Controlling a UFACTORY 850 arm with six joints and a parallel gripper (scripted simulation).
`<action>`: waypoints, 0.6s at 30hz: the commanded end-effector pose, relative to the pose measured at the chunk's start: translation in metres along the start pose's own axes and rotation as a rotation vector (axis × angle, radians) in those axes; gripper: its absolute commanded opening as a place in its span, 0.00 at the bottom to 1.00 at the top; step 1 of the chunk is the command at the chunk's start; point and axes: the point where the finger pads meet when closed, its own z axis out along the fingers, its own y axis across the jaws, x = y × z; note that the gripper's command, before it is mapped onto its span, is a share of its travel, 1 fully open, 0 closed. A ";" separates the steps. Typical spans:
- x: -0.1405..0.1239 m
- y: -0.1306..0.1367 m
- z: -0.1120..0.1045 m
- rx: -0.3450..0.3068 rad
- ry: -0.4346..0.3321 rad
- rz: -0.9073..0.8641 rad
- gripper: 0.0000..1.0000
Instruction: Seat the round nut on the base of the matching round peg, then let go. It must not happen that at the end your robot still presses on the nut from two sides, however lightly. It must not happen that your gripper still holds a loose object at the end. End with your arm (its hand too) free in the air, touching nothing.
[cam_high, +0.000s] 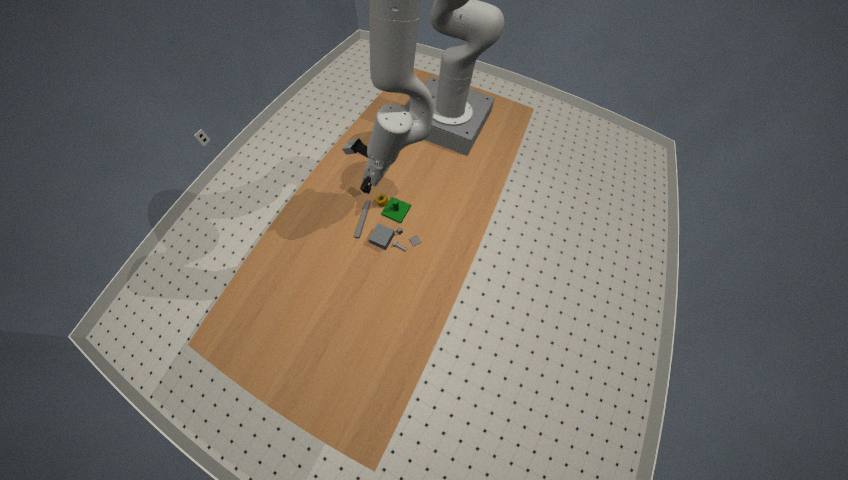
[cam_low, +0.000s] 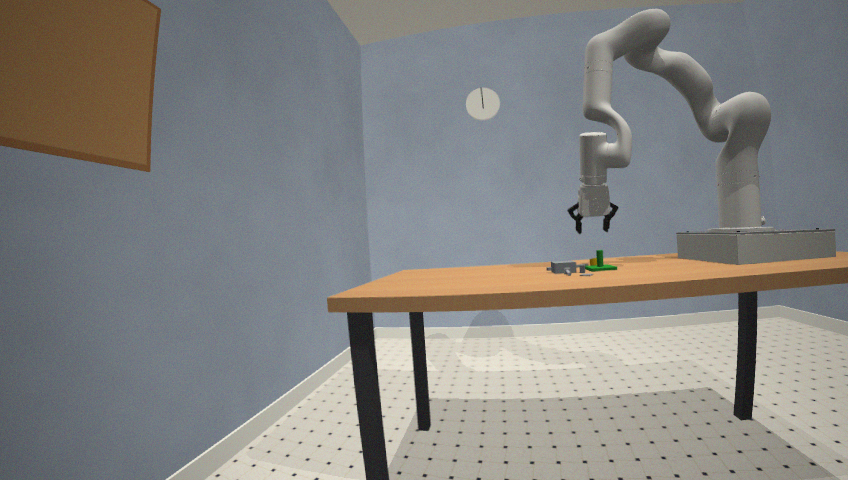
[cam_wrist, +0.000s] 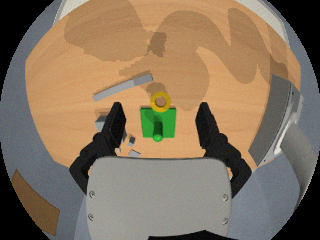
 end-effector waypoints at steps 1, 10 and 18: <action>0.000 0.000 -0.001 -0.002 -0.004 0.000 1.00; -0.003 0.007 -0.006 -0.036 -0.060 -0.003 1.00; -0.008 0.012 -0.014 -0.056 -0.136 -0.005 1.00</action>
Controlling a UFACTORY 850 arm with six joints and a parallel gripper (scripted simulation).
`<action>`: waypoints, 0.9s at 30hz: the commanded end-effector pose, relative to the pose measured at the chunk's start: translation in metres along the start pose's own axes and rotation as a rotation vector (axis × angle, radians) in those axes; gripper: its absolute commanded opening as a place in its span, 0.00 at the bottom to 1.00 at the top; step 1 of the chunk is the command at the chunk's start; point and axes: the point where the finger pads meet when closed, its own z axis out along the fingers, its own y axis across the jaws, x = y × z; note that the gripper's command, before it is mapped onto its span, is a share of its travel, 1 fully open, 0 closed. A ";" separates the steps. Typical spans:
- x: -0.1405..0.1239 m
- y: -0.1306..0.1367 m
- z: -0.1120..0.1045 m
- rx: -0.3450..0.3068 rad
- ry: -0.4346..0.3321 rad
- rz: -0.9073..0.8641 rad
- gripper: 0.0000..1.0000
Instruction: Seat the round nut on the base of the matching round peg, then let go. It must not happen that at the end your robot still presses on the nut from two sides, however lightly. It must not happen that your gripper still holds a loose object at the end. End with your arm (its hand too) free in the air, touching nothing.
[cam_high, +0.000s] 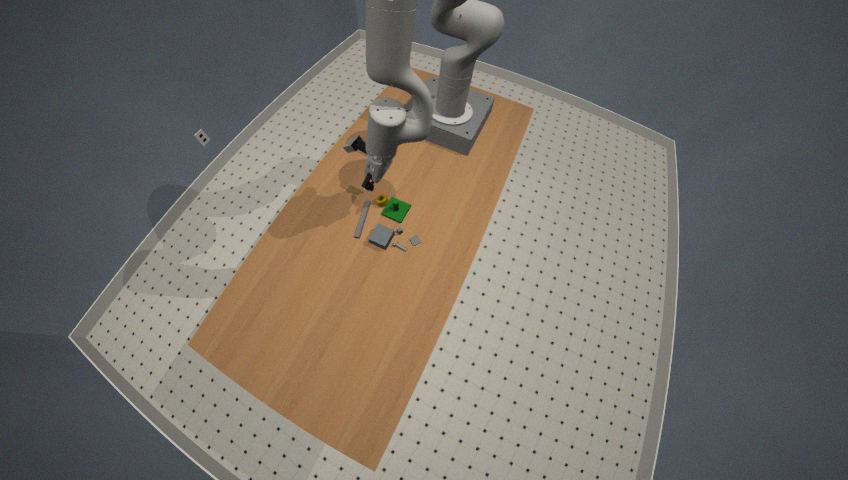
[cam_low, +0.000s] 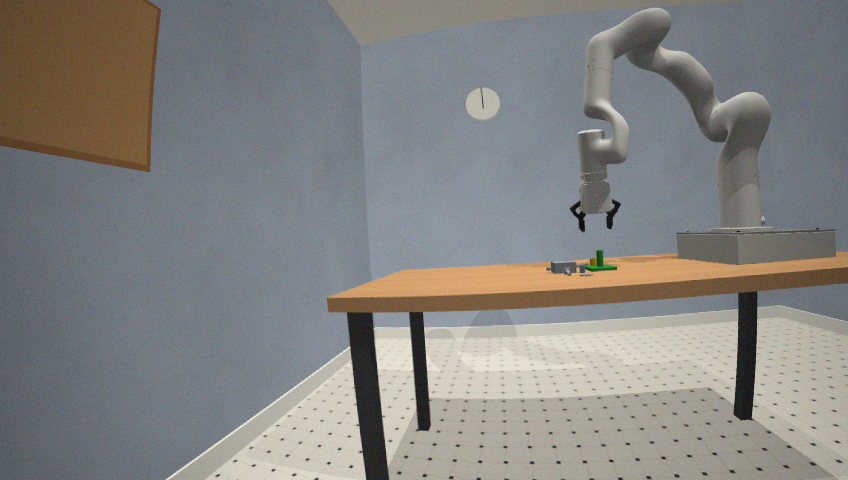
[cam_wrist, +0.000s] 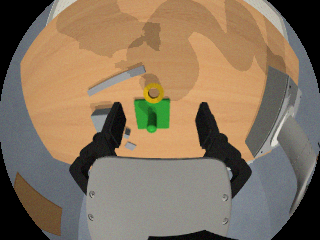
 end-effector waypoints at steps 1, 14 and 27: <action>-0.004 0.002 -0.006 -0.023 -0.068 -0.003 1.00; -0.014 -0.004 -0.024 0.006 -0.209 -0.005 1.00; -0.016 -0.011 -0.031 0.037 -0.258 -0.003 1.00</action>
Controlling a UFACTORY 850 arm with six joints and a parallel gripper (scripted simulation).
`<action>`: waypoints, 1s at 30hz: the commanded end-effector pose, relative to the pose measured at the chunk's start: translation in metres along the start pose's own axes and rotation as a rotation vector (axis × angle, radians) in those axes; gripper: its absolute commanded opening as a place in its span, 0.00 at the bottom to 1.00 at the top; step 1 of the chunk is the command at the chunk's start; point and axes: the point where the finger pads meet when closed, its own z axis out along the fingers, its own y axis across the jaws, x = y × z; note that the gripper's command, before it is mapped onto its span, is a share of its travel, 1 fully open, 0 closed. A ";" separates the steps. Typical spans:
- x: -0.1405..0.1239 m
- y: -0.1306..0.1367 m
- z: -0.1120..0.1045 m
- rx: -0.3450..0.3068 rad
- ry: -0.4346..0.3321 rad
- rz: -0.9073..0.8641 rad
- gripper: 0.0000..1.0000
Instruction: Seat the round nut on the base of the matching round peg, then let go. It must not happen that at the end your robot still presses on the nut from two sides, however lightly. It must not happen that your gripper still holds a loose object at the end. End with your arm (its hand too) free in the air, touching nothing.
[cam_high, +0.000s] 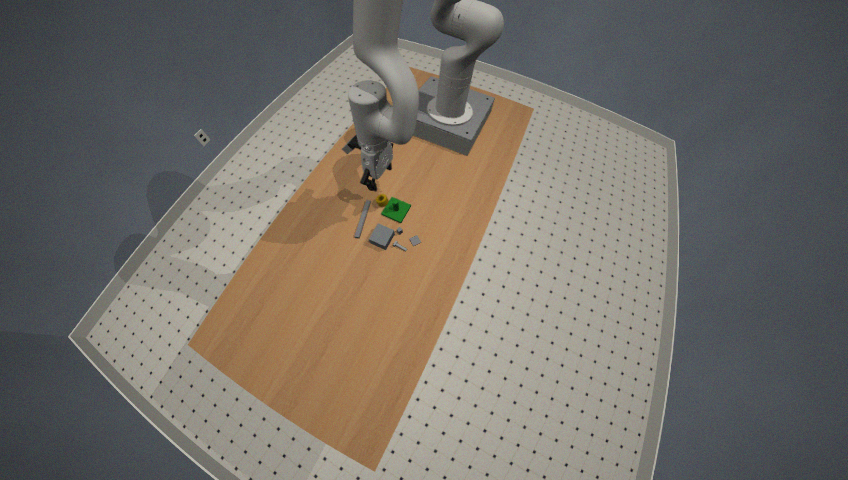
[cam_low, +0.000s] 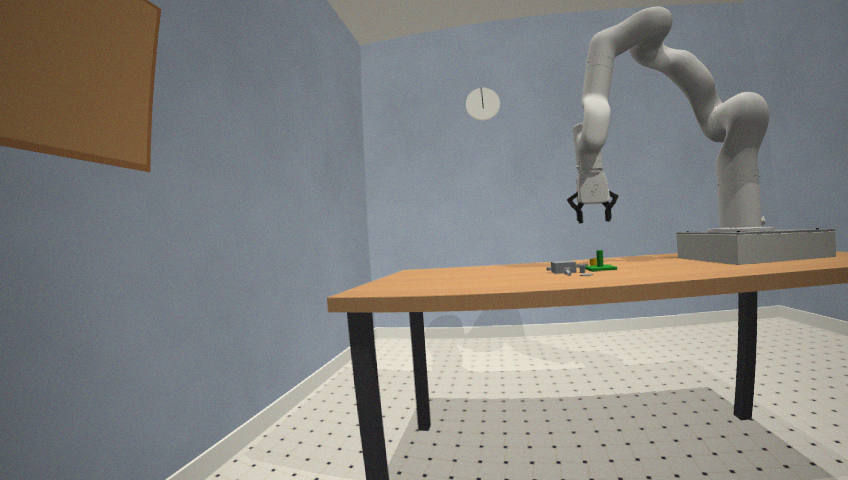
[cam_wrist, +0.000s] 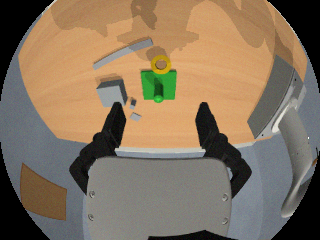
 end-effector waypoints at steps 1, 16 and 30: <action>0.000 -0.001 -0.001 0.001 -0.017 -0.002 1.00; 0.000 -0.001 0.001 0.001 -0.017 -0.002 0.60; 0.006 -0.001 0.057 0.000 -0.017 -0.002 0.60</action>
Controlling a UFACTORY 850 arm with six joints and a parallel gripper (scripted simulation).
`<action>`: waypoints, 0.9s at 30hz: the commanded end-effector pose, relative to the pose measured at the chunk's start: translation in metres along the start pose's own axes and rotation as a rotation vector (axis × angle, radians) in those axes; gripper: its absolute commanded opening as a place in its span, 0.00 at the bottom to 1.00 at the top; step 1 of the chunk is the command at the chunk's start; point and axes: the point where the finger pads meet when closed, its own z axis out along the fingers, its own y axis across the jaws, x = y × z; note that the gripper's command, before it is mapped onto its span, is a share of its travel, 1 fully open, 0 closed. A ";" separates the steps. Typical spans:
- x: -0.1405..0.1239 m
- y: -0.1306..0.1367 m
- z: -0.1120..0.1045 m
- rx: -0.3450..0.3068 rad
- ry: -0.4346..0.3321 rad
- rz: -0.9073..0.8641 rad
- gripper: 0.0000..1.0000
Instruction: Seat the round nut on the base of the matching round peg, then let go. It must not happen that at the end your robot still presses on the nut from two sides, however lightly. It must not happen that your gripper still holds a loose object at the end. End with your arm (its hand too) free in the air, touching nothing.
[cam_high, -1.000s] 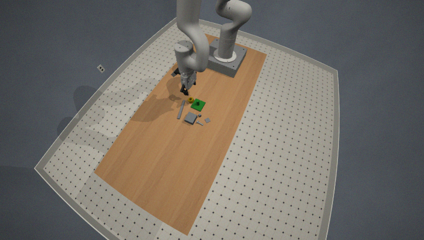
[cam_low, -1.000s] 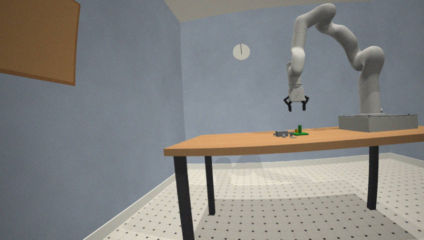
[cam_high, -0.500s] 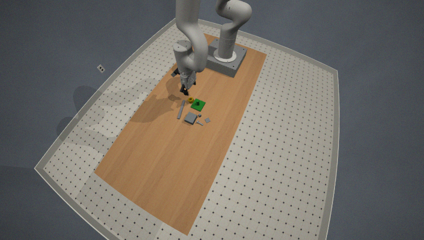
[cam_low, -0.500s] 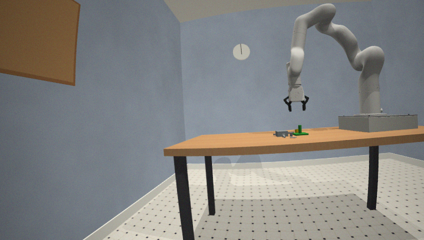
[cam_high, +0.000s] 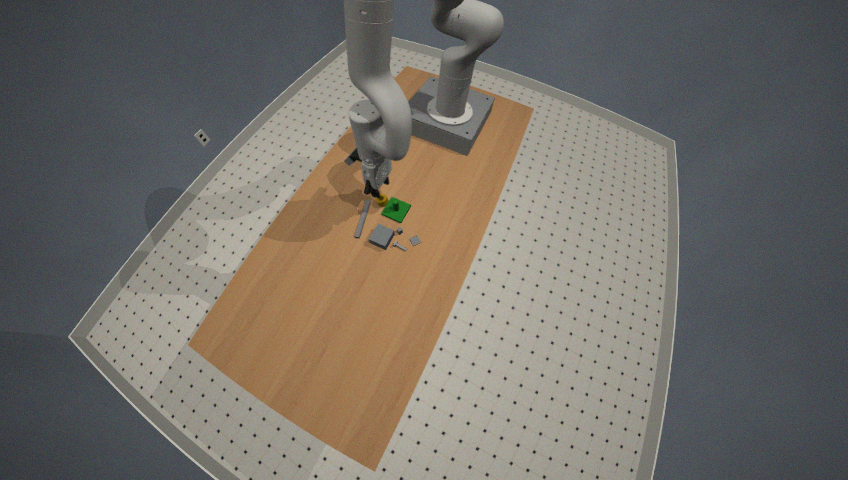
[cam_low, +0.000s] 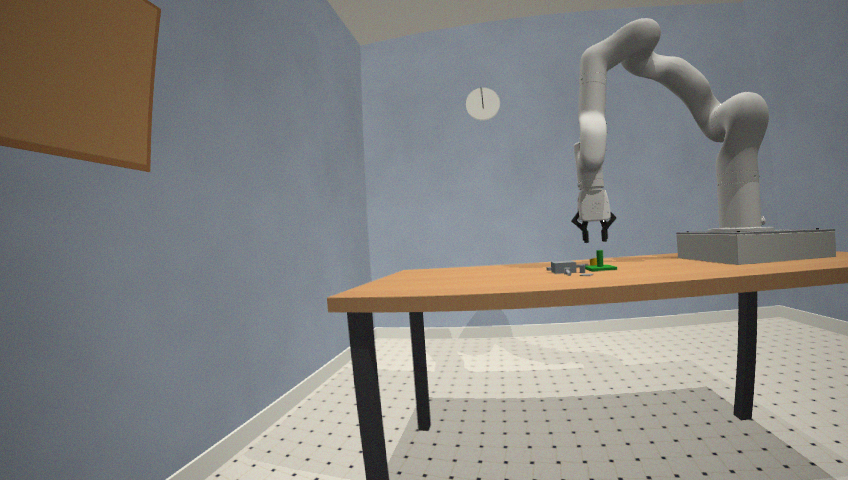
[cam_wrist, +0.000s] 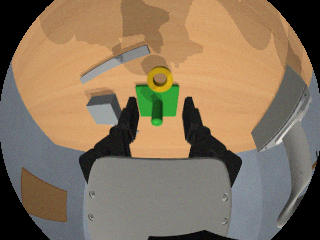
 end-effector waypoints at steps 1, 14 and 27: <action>0.000 -0.001 0.000 0.002 0.000 0.000 0.60; 0.000 -0.003 0.017 0.002 -0.001 0.000 0.60; 0.000 -0.003 0.063 0.002 0.000 0.000 0.60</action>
